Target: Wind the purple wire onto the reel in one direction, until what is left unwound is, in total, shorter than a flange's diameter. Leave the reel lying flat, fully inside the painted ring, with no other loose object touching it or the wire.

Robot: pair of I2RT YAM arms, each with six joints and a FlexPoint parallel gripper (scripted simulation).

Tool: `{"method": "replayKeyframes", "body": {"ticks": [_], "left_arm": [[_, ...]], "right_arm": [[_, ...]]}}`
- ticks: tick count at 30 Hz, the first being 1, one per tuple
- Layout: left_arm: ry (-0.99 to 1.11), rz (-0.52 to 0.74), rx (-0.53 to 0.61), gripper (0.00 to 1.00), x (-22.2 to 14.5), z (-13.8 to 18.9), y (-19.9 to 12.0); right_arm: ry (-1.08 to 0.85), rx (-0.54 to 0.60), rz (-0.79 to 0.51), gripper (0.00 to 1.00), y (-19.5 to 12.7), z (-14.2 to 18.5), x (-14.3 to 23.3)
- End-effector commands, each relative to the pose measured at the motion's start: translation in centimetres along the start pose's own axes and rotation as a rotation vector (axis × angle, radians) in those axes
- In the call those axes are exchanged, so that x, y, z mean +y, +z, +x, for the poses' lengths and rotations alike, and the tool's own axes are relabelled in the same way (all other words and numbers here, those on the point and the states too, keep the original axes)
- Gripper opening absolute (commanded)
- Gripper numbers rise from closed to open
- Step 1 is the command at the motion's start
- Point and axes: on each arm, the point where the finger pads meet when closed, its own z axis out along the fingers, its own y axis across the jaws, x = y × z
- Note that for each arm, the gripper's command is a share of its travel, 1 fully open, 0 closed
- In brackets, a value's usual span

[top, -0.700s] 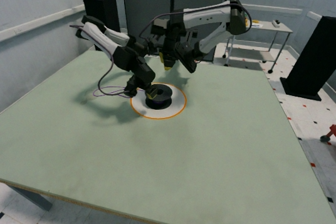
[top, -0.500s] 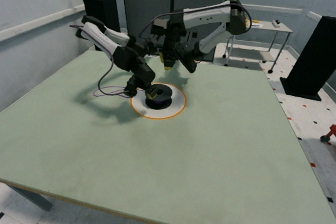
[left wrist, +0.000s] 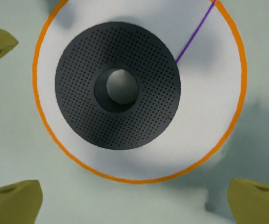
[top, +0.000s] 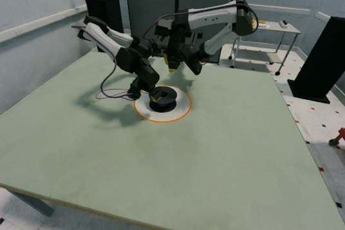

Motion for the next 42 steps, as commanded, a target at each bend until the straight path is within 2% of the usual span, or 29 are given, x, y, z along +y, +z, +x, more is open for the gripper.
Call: {"method": "replayKeyframes", "body": {"ticks": [1,13,19,28,30,32,37,42], "left_arm": [[-0.003,0.002,-0.004,1.00,0.0,-0.1,-0.1],[-0.072,0.047,-0.081,1.00,1.1,-1.9,-2.1],[-0.165,0.111,-0.199,1.00,3.1,-4.1,-5.4],[-0.354,0.251,-0.490,1.00,8.7,-6.4,-14.3],[-0.354,0.251,-0.490,1.00,8.7,-6.4,-14.3],[-0.397,0.286,-0.572,1.00,10.4,-6.3,-16.8],[-0.501,0.369,-0.797,1.00,15.0,-4.5,-23.5],[-0.587,0.441,-1.041,1.00,19.5,-0.3,-30.0]], "right_arm": [[0.001,0.000,-0.004,1.00,-0.1,-0.1,0.0],[0.018,0.008,-0.083,1.00,-2.4,-2.1,-0.2],[0.038,0.007,-0.203,1.00,-5.9,-5.0,-1.0],[0.064,-0.049,-0.490,1.00,-14.4,-10.9,-5.0],[0.064,-0.049,-0.490,1.00,-14.4,-10.9,-5.0],[0.067,-0.078,-0.566,1.00,-16.7,-12.2,-6.6],[0.070,-0.183,-0.764,1.00,-22.8,-15.0,-11.8],[0.065,-0.334,-0.953,1.00,-28.8,-16.6,-18.6]]}}
